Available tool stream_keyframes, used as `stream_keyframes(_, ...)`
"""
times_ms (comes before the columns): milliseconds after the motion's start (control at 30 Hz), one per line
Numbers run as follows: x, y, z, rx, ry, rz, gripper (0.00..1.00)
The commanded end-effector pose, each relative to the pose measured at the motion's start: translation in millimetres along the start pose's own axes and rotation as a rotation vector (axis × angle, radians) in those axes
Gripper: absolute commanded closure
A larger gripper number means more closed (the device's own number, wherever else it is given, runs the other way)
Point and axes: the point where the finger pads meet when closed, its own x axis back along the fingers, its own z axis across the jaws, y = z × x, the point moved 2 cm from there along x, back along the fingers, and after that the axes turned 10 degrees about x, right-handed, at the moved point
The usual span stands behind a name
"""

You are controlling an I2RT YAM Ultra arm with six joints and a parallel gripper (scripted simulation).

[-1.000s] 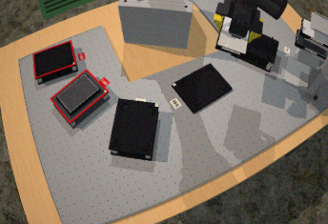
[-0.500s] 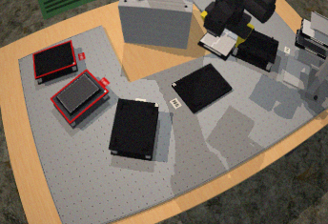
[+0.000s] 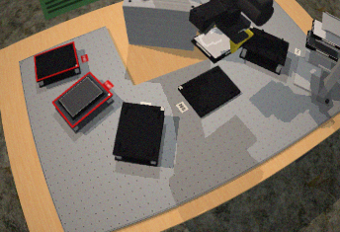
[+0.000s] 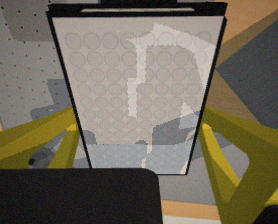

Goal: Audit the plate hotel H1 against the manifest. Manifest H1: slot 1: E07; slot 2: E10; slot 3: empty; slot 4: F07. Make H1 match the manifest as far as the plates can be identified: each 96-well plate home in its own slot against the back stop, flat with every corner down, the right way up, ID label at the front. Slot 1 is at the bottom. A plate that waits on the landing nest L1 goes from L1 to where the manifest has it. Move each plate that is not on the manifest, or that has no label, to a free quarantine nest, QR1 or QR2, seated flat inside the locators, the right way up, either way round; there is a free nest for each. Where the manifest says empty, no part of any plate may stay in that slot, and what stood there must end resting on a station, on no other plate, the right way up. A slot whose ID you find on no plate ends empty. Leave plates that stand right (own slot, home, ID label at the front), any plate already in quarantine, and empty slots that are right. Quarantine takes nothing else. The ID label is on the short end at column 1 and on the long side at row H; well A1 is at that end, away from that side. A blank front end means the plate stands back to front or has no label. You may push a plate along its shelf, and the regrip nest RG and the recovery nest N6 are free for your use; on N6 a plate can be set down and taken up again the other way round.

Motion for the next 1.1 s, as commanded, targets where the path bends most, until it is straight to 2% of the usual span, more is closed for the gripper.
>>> stream_keyframes(0, 2.0, -2.0, 0.3, -0.067, 0.029, -0.006, 0.14)
stream_keyframes(33, -6.5, -1.7, -1.7, -0.070, 0.006, -0.003, 0.14)
stream_keyframes(100, -6.5, -1.7, -1.7, -0.070, 0.006, -0.003, 0.14)
stream_keyframes(133, -4.7, 2.0, 9.3, -0.074, 0.028, -0.008, 0.14)
stream_keyframes(167, -14.2, -0.8, -0.7, -0.072, -0.002, -0.002, 0.14)
stream_keyframes(200, -18.2, -1.1, -2.8, -0.074, -0.008, -0.001, 0.14)
stream_keyframes(333, -28.8, -1.4, -2.2, -0.074, -0.008, 0.000, 0.14)
stream_keyframes(400, -30.4, 0.5, 4.8, -0.076, 0.009, -0.004, 0.14)
stream_keyframes(500, -42.1, -0.7, -0.7, -0.072, -0.009, -0.001, 0.14)
stream_keyframes(667, -49.0, -1.0, 2.1, -0.065, -0.003, -0.001, 0.14)
stream_keyframes(700, -36.4, 4.9, 15.8, -0.072, 0.057, -0.015, 0.14)
stream_keyframes(733, -50.7, 1.8, 5.0, -0.069, 0.010, -0.006, 0.14)
stream_keyframes(767, -58.0, 0.1, 0.3, -0.067, -0.009, -0.002, 0.14)
stream_keyframes(933, -71.1, -1.2, 0.3, -0.064, -0.009, 0.000, 0.14)
stream_keyframes(1000, -72.1, 1.9, 9.6, -0.067, 0.014, -0.006, 0.14)
stream_keyframes(1067, -81.5, -2.0, 1.5, -0.061, -0.008, 0.000, 0.14)
